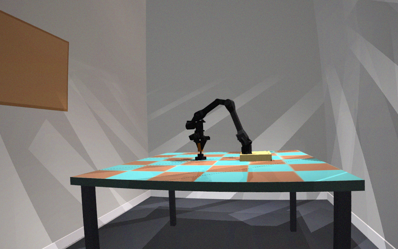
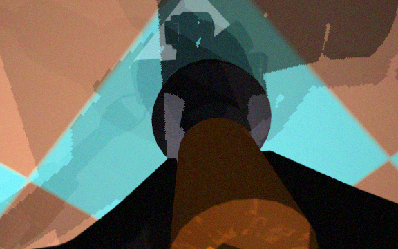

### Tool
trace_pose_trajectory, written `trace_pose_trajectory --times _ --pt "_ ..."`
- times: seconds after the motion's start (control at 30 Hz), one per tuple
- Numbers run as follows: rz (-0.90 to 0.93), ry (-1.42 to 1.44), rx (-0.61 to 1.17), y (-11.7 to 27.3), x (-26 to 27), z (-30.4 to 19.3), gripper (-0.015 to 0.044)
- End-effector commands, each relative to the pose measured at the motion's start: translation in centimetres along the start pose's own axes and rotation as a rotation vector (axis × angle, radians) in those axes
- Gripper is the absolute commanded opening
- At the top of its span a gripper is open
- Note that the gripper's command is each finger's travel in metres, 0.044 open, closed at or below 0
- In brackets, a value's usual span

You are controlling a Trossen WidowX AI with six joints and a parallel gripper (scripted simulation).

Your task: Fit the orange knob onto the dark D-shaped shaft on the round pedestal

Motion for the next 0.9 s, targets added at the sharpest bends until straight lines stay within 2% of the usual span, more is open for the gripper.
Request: trace_pose_trajectory --times 0.0,0.87 --pt "-0.007 0.014 -0.004 0.48 -0.09 0.02 0.0" --pt "-0.007 0.099 -0.004 0.19 -0.12 0.06 0.0"
Point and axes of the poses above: the point midway between the two fingers, 35 mm back from their tips, its own y axis back along the fingers, its own x axis across the jaws, z = x × y, the point moved 5 cm from there along y, back along the fingers, and after that the axes turned 3 degrees about y, right-handed, at the moved point
